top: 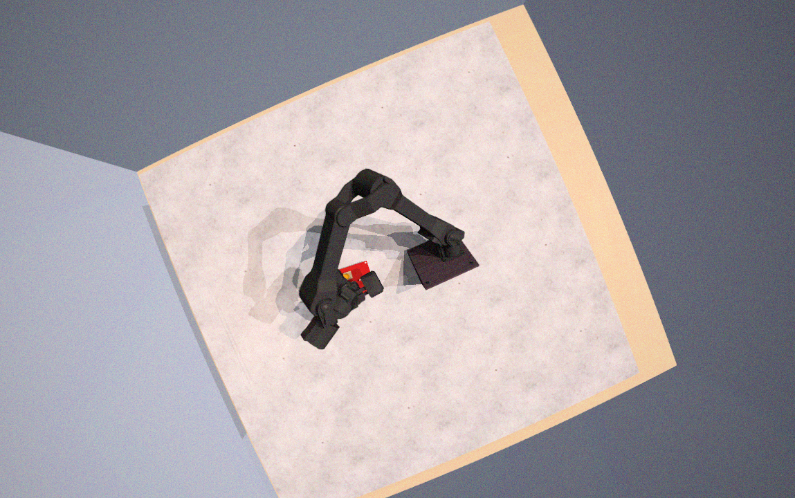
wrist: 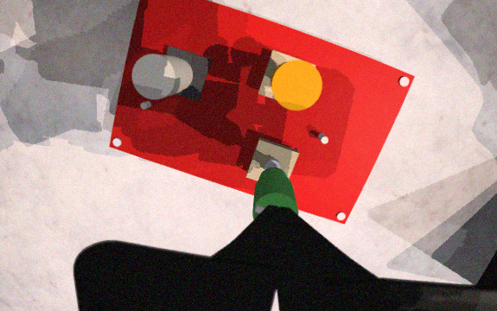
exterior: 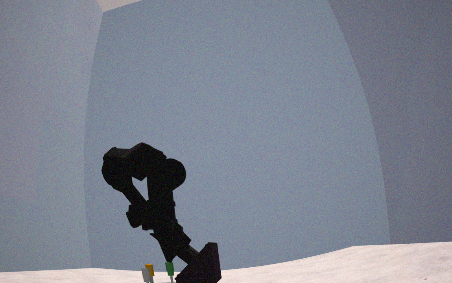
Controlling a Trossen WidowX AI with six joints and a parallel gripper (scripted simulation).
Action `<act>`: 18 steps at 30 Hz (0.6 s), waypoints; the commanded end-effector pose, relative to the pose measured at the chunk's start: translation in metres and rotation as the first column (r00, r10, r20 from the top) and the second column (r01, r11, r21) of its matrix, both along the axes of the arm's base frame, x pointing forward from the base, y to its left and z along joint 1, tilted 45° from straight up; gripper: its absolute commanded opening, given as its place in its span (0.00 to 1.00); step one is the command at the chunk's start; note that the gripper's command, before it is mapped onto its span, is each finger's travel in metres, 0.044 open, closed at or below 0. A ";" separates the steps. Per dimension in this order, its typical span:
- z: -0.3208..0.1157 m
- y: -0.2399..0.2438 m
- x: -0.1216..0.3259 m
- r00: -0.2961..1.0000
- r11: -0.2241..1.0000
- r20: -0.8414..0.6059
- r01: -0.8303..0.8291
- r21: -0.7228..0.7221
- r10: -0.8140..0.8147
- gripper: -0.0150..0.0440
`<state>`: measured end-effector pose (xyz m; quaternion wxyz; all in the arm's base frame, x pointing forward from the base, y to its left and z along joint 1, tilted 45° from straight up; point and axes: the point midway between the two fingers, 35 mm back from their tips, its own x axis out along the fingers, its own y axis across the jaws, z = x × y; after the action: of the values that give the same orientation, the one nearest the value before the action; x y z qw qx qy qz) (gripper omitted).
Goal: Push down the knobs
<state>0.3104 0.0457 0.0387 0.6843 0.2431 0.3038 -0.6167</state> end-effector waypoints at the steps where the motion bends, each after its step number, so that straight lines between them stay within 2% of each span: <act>1: -0.003 -0.006 0.002 1.000 1.000 0.003 0.004 -0.004 -0.004 0.25; 18: -0.010 -0.012 0.002 1.000 1.000 0.003 0.004 -0.005 -0.004 0.25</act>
<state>0.3099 0.0444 0.0368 0.6884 0.2435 0.3055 -0.6112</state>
